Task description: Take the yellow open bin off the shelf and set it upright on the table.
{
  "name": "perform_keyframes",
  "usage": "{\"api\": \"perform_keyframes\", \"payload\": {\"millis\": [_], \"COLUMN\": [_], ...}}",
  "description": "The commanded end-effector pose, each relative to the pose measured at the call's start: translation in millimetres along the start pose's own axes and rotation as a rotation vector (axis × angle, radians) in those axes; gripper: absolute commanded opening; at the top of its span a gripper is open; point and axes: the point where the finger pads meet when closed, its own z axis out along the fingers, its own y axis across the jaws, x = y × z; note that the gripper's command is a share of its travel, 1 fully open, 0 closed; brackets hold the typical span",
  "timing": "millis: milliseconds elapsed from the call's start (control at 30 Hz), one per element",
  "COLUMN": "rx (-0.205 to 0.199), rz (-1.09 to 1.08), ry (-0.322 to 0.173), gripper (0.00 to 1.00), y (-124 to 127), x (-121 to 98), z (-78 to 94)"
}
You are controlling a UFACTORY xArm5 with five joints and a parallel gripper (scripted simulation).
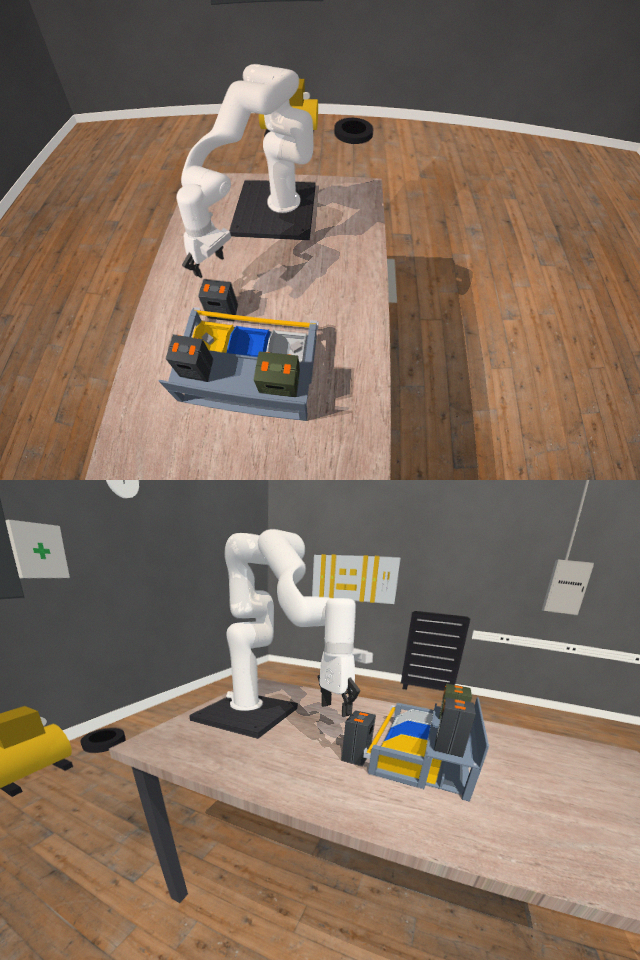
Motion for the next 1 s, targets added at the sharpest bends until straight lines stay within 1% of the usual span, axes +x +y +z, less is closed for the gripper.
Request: {"api": "perform_keyframes", "payload": {"millis": [0, 67, 133, 633, 700, 800, 967], "rx": [0.001, 0.003, 0.003, 0.018, 0.018, 0.021, 0.025], "rz": [-0.043, -0.073, -0.073, -0.240, -0.240, -0.280, -0.329], "ry": [0.000, 0.000, 0.000, 0.000, 0.000, 0.000, 0.000], "gripper": [1.00, 1.00, 1.00, 1.00, 1.00, 1.00, 1.00], "y": [8, 13, 13, 38, 38, 43, 44], "x": [10, 16, 16, 52, 52, 60, 60], "z": [-1.3, -1.3, -1.3, -1.4, -1.4, -1.4, -1.4]}}
